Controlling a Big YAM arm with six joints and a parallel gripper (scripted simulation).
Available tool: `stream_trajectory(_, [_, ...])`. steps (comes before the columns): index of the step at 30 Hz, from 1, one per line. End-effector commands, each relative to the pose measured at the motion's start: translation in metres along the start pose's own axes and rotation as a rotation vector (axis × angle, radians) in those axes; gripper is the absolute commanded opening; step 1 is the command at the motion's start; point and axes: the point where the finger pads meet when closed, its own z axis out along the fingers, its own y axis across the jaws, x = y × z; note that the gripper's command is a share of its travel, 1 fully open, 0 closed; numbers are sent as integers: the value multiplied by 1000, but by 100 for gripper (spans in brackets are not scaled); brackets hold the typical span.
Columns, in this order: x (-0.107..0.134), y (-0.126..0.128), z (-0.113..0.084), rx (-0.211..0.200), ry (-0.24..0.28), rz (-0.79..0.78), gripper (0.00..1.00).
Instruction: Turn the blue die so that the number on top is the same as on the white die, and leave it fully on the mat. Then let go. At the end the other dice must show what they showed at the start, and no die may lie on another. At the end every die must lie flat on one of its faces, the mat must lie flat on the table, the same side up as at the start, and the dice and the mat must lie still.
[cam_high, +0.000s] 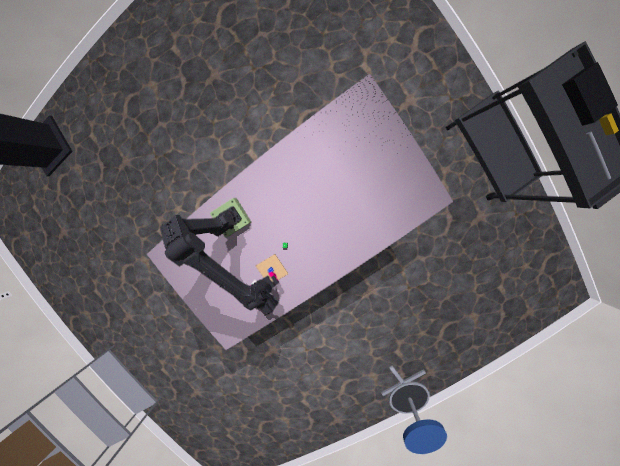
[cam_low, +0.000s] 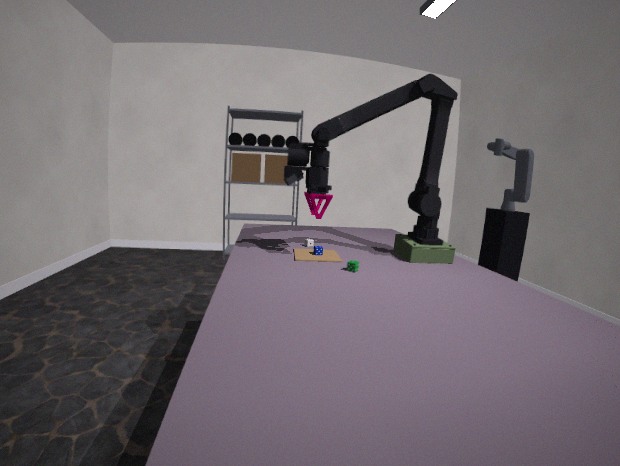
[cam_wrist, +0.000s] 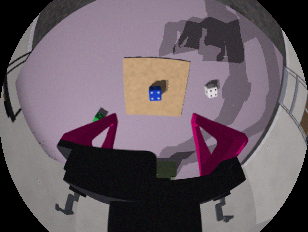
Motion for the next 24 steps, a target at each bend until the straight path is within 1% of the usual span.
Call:
stream_trajectory(1, [-11,0,-14,3,-26,-10,100])
stream_trajectory(5, [-12,0,-16,3,-32,-10,100])
stream_trajectory(6, [-15,0,-19,3,-40,-11,100])
stream_trajectory(8, [-23,0,-33,5,-73,-12,100])
stream_trajectory(13, [-23,-3,-45,5,-74,-9,100])
stream_trajectory(15, [-23,-3,-45,5,-74,-9,100])
stream_trajectory(24, [-20,-4,-83,6,-76,-5,100])
